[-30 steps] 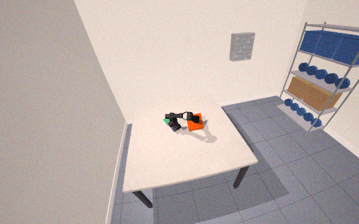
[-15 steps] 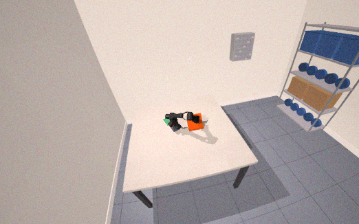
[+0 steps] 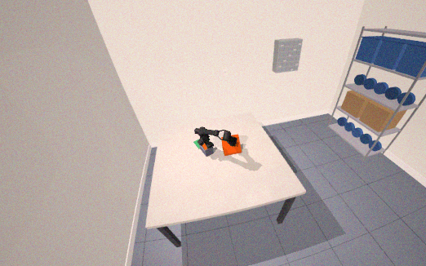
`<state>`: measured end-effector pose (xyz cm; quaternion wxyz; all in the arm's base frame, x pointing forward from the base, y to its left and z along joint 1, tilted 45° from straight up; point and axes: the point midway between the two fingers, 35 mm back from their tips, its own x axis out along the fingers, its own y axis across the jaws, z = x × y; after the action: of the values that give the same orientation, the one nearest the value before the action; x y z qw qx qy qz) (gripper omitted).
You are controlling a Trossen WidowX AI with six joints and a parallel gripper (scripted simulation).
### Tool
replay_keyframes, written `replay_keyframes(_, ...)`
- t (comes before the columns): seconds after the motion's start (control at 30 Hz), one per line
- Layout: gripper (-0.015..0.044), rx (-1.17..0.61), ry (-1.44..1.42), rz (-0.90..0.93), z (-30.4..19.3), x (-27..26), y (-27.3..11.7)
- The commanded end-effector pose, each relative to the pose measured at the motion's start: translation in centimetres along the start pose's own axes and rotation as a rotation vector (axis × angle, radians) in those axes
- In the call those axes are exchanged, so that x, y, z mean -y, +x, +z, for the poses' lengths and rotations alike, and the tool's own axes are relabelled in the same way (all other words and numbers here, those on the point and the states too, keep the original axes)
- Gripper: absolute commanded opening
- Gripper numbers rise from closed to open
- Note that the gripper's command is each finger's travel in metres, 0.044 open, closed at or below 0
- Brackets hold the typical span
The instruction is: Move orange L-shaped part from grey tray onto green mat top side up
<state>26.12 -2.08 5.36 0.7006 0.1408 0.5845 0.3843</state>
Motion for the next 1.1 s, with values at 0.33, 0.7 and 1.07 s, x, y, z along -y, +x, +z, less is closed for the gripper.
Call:
replay_keyframes(0.33,0.0180,0.002,0.003,0.003,-0.31,0.15,-2.92)
replay_keyframes(0.7,0.0180,0.002,0.003,0.003,-0.31,0.15,-2.92)
replay_keyframes(1.07,0.0206,0.002,0.020,0.003,-0.29,0.23,-2.93)
